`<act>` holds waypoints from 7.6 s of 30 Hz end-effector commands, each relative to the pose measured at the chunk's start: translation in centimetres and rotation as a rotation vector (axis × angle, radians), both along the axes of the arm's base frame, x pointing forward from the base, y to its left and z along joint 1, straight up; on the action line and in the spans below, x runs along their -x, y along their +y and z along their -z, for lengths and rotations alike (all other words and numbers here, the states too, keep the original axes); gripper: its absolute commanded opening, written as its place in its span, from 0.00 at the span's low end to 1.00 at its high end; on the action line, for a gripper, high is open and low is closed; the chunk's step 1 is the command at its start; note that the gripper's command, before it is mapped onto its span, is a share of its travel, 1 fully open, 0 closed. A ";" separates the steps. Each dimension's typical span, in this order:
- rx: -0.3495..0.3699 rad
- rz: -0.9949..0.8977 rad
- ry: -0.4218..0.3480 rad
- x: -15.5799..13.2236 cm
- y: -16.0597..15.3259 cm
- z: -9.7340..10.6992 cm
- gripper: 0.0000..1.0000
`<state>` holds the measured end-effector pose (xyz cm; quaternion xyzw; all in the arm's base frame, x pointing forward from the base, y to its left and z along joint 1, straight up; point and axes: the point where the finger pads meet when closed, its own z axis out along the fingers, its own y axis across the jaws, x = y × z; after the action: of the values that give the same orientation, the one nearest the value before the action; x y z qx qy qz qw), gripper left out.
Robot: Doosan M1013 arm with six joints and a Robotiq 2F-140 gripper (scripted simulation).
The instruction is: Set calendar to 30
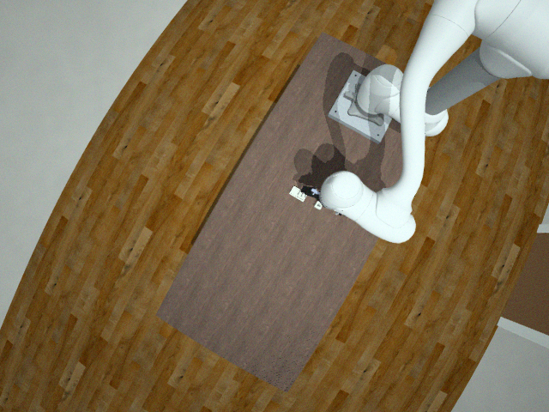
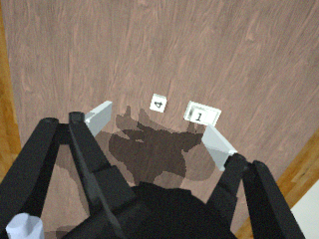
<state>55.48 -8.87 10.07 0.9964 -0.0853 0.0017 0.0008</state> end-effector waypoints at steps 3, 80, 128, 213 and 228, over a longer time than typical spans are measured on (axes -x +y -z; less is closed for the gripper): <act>0.000 -0.204 0.000 0.2 -1.1 0.0 1.00; 0.005 -1.538 0.002 1.8 -8.6 0.0 0.35; 0.005 -1.539 0.002 1.8 -8.7 4.5 0.35; 0.005 -1.539 0.002 1.8 -8.7 8.0 0.35; 0.005 -1.539 0.002 1.8 -8.7 8.1 0.35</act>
<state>53.71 -17.55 2.00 0.7751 0.6318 0.0009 0.0015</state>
